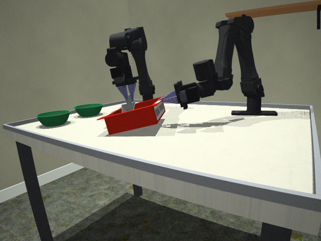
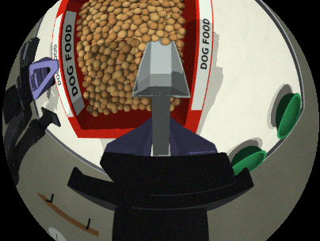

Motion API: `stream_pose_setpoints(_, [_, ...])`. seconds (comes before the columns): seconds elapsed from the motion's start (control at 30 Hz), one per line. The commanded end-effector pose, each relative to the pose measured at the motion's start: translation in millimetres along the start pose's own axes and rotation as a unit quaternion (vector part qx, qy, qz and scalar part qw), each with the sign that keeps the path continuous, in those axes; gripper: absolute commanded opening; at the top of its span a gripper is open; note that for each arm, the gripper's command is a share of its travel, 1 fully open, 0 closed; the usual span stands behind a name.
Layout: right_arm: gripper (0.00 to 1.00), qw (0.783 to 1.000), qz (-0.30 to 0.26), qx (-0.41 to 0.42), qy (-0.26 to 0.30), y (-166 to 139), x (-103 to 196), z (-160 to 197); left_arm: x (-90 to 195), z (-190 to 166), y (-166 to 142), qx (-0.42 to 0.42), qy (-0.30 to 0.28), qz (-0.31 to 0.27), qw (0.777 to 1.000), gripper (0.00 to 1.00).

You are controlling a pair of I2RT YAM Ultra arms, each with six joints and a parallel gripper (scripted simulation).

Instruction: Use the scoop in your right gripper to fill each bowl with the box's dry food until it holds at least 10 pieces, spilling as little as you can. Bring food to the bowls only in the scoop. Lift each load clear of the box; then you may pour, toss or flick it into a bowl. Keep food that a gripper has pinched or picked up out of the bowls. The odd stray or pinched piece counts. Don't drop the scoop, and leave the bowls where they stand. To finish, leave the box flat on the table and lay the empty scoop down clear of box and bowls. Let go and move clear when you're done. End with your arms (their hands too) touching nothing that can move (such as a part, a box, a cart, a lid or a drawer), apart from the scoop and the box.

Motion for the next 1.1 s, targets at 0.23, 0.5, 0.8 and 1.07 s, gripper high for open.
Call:
stream_pose_setpoints(0.23, [0.0,0.999,-0.042,0.01,0.009,5,26,6,-4,-41,16,-0.056,-0.056,-0.015,0.997,0.0])
stream_pose_setpoints(0.5, [0.0,0.999,0.004,0.007,0.054,8,10,-11,-7,-32,10,-0.036,-0.012,-0.005,0.999,0.0])
stream_pose_setpoints(0.8, [0.0,0.998,-0.026,0.011,0.048,13,23,-10,-9,-40,10,-0.039,0.001,-0.001,0.999,0.0])
stream_pose_setpoints(1.07, [0.0,0.997,-0.009,0.01,0.079,14,21,-24,-11,-49,12,-0.041,0.018,0.001,0.999,0.0])
Point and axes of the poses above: on each arm, the point where the finger pads meet when closed, its own x axis back along the fingers, its own z axis across the jaws, y = z × x, the point moved 7 cm from there along x, back along the fingers, and after that the axes turned 11 degrees about -x, right-handed, at the moved point
